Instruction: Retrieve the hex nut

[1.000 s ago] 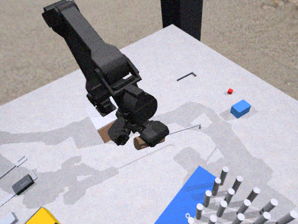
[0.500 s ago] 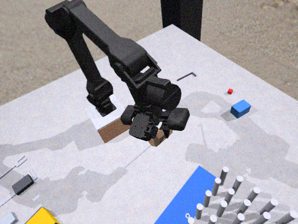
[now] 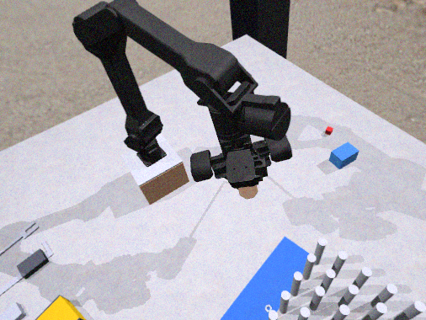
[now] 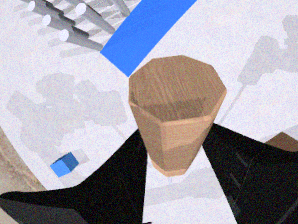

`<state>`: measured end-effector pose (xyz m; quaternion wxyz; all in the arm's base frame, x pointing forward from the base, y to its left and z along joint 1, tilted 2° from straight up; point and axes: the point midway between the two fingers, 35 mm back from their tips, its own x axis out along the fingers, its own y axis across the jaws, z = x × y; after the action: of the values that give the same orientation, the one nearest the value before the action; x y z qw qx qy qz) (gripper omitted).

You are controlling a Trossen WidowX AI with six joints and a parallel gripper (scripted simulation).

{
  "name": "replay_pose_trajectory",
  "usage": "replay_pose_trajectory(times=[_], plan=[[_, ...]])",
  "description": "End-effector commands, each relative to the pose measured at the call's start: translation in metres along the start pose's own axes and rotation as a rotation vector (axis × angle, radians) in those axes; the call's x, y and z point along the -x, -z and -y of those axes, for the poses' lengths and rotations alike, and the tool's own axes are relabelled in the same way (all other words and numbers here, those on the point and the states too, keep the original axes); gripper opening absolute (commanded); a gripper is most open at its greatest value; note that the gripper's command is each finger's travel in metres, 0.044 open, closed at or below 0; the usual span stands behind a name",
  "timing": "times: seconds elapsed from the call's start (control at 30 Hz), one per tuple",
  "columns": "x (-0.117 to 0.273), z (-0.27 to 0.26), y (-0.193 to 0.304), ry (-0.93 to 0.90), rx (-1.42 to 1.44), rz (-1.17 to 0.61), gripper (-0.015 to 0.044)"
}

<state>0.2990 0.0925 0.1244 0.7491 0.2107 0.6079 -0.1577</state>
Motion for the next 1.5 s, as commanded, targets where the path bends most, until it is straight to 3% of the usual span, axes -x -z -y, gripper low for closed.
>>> replay_pose_trajectory(times=[0.0,1.47], plan=[[0.0,-0.011,0.002,0.017,0.127,0.002,0.0],[0.007,-0.119,0.087,0.168,1.628,-0.01,0.0]])
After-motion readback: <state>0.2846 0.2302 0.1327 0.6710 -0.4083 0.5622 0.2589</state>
